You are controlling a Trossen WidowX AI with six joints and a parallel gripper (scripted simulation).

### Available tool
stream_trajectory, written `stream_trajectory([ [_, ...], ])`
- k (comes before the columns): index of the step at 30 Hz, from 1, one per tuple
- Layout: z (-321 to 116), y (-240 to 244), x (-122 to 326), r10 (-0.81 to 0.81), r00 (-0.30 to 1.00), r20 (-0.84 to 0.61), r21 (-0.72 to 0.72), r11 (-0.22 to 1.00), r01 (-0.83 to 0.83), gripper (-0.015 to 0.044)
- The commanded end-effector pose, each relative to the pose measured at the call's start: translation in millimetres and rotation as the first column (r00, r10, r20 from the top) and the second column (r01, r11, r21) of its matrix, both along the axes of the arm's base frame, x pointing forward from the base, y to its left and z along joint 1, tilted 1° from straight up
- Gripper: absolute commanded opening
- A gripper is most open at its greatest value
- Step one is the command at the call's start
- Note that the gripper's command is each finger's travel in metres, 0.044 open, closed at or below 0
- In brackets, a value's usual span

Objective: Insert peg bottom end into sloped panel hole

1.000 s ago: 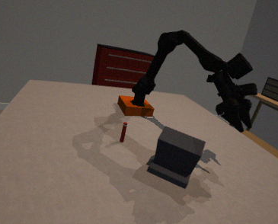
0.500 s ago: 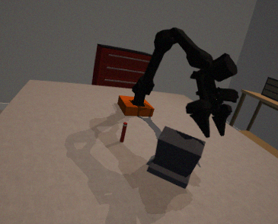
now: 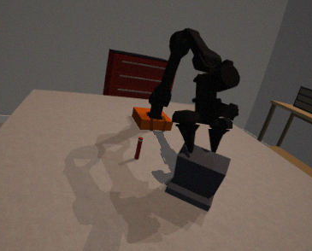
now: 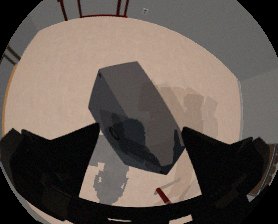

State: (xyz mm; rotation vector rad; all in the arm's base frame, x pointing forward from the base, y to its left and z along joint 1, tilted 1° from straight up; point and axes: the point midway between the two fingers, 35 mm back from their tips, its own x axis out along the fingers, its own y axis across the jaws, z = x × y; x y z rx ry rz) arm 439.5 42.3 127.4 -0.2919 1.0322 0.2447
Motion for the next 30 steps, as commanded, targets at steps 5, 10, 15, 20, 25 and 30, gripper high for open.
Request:
stream_trajectory([
  [5,-13.4,-41.1,-22.4,-0.037,0.993,-0.113,-0.038,0.999,0.033,0.044],
  [10,-20.1,-65.7,-40.6,-0.062,0.98,-0.188,-0.053,0.997,0.053,0.044],
  [15,-25.4,-87.7,-60.2,-0.085,0.962,-0.26,-0.062,0.996,0.071,0.044],
  [20,-29.6,-107.2,-80.6,-0.104,0.939,-0.329,-0.065,0.994,0.087,0.044],
  [25,-32.5,-124.4,-101.4,-0.119,0.912,-0.393,-0.062,0.993,0.102,0.044],
  [30,-34.3,-139.3,-121.7,-0.129,0.884,-0.45,-0.054,0.992,0.117,0.044],
])
